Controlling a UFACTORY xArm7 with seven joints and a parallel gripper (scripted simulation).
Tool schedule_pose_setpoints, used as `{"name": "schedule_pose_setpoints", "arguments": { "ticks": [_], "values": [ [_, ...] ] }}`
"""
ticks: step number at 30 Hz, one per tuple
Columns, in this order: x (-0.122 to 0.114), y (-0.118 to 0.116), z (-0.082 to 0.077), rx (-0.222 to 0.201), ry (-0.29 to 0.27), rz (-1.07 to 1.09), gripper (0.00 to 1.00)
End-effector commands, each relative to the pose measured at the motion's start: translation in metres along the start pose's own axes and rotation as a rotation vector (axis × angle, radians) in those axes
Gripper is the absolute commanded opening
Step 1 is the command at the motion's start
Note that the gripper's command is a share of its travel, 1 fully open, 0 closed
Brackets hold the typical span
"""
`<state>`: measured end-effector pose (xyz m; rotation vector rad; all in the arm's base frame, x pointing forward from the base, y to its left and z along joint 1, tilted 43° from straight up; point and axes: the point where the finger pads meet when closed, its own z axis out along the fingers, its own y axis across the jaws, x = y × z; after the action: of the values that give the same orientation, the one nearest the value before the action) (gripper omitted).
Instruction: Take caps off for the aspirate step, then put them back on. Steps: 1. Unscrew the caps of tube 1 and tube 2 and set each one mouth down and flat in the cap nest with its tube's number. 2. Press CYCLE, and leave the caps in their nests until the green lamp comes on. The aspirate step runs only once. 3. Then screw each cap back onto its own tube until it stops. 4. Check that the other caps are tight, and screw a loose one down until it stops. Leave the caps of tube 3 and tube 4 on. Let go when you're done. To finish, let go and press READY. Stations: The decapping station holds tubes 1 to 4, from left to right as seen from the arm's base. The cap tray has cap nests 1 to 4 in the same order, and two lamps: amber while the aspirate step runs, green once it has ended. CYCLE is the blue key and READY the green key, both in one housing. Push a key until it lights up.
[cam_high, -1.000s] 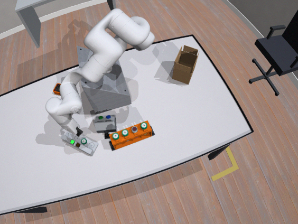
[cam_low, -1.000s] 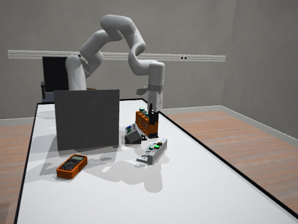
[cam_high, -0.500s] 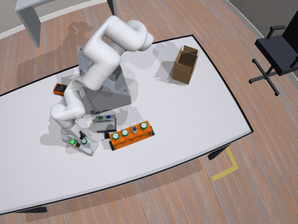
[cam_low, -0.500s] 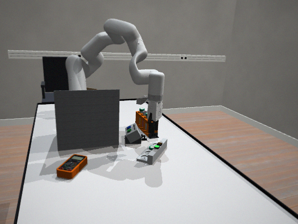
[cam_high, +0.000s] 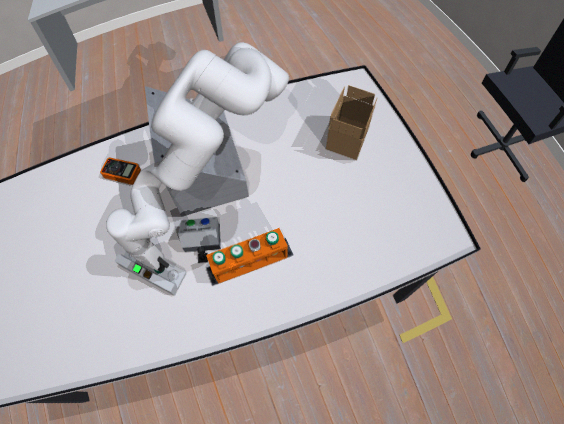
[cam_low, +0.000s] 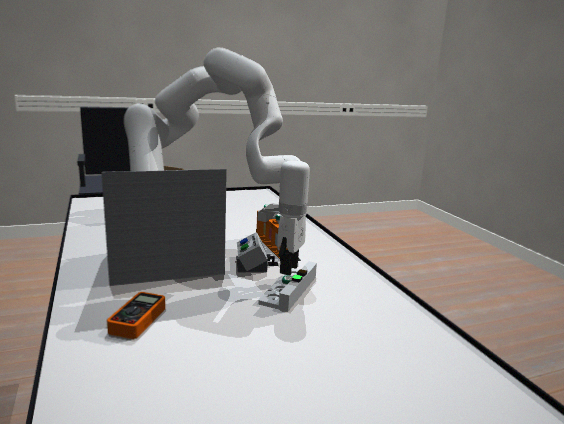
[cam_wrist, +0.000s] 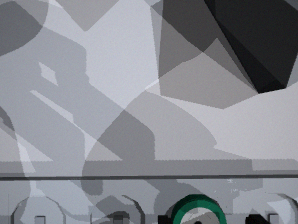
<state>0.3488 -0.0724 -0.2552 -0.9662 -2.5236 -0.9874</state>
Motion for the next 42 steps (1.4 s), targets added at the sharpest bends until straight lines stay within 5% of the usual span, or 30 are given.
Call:
{"name": "schedule_pose_setpoints", "arguments": {
  "ticks": [1, 37, 38, 42],
  "values": [
    [-0.003, -0.001, 0.011, 0.001, -0.005, 0.0, 0.46],
    [-0.003, -0.001, 0.026, 0.001, -0.005, 0.0, 0.46],
    [-0.003, -0.001, 0.026, 0.001, -0.005, 0.0, 0.0],
    [-0.003, -0.001, 0.026, 0.001, -0.005, 0.0, 0.0]
  ]
}}
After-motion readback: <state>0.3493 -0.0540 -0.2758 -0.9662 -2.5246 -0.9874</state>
